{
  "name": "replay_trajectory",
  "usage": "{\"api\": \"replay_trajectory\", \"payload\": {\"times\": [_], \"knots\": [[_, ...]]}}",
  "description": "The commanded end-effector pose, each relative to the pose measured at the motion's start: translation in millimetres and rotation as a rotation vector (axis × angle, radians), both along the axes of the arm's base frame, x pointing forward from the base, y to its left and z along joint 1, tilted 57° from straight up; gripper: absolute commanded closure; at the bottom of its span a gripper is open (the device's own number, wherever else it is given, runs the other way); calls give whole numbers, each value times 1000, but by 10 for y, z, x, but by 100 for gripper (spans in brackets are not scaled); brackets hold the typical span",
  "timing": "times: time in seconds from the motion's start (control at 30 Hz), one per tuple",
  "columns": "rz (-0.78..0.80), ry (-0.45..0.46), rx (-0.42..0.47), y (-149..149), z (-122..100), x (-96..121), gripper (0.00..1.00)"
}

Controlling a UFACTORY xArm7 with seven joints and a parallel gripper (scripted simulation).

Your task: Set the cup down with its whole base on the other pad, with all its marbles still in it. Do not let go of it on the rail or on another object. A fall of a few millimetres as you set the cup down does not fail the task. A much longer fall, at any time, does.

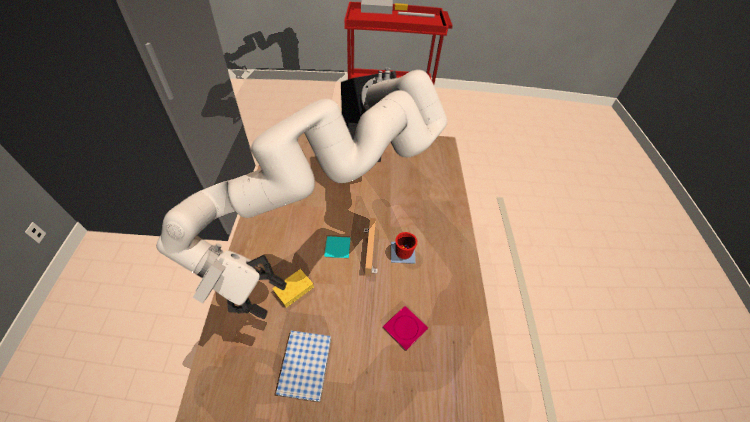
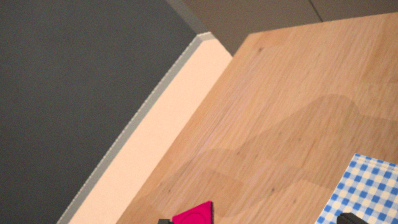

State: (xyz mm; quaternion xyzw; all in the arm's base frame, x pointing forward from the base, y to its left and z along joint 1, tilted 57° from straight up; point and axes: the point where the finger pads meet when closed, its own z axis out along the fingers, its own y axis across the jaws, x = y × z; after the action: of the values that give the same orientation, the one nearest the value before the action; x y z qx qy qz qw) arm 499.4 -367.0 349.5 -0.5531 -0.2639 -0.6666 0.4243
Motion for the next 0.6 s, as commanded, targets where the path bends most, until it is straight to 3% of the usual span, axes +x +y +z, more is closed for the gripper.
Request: {"api": "replay_trajectory", "payload": {"times": [0.0, 0.53, 0.57], "knots": [[-3, -1, -3, -14, 11, -12, 0], [-3, -1, -3, -14, 11, -12, 0], [-3, -1, -3, -14, 11, -12, 100]]}}
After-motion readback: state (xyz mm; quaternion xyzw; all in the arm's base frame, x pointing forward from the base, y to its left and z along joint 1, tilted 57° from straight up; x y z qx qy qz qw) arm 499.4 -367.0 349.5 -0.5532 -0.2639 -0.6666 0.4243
